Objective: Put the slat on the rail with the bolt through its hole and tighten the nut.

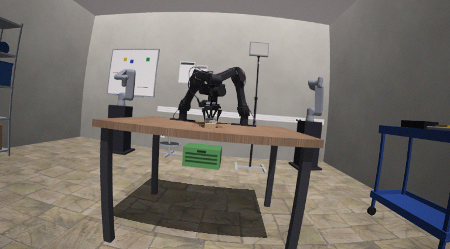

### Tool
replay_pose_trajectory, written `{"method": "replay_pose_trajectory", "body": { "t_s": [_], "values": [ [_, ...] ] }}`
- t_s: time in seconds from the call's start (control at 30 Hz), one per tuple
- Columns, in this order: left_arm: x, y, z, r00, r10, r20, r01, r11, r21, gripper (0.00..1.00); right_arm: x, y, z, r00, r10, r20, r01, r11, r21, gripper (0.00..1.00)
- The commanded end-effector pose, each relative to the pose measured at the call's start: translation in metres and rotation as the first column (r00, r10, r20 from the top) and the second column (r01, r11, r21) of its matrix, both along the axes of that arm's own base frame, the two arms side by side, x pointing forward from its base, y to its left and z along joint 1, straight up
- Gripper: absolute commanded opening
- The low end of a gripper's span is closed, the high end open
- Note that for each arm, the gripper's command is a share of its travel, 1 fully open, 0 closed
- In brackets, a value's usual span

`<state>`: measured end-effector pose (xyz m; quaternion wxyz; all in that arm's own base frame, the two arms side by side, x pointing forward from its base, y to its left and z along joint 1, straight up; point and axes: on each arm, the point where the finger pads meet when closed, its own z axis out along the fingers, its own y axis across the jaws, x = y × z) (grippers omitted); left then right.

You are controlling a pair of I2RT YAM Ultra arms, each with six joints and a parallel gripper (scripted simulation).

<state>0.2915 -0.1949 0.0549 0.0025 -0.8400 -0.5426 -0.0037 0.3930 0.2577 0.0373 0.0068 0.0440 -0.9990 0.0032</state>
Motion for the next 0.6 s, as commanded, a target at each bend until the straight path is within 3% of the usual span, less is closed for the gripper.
{"method": "replay_pose_trajectory", "body": {
  "t_s": [0.0,0.07,0.1,0.27,0.57],
  "values": [
    [0.0008,-0.0015,0.0054,0.961,0.276,0.008,-0.276,0.961,-0.012,0.34,0.0018,0.0012,0.0056,1.0,-0.008,0.013,0.007,1.0,0.009,0.72],
    [0.0008,-0.0015,0.0054,0.961,0.276,0.008,-0.276,0.961,-0.012,0.34,0.0018,0.0012,0.0056,1.0,-0.008,0.013,0.007,1.0,0.009,0.72],
    [0.0007,-0.0015,0.0055,0.922,0.387,0.008,-0.387,0.922,-0.013,0.34,0.0018,0.0012,0.0056,1.0,-0.008,0.013,0.007,1.0,0.009,0.72],
    [0.0005,-0.0016,0.0061,0.81,0.586,0.006,-0.586,0.81,-0.016,0.34,0.0018,0.0012,0.0056,1.0,-0.008,0.013,0.007,1.0,0.009,0.72],
    [0.0002,-0.0017,0.0069,0.502,0.865,0.001,-0.865,0.502,-0.019,0.34,0.0018,0.0012,0.0056,1.0,-0.008,0.013,0.007,1.0,0.009,0.72]
  ]
}}
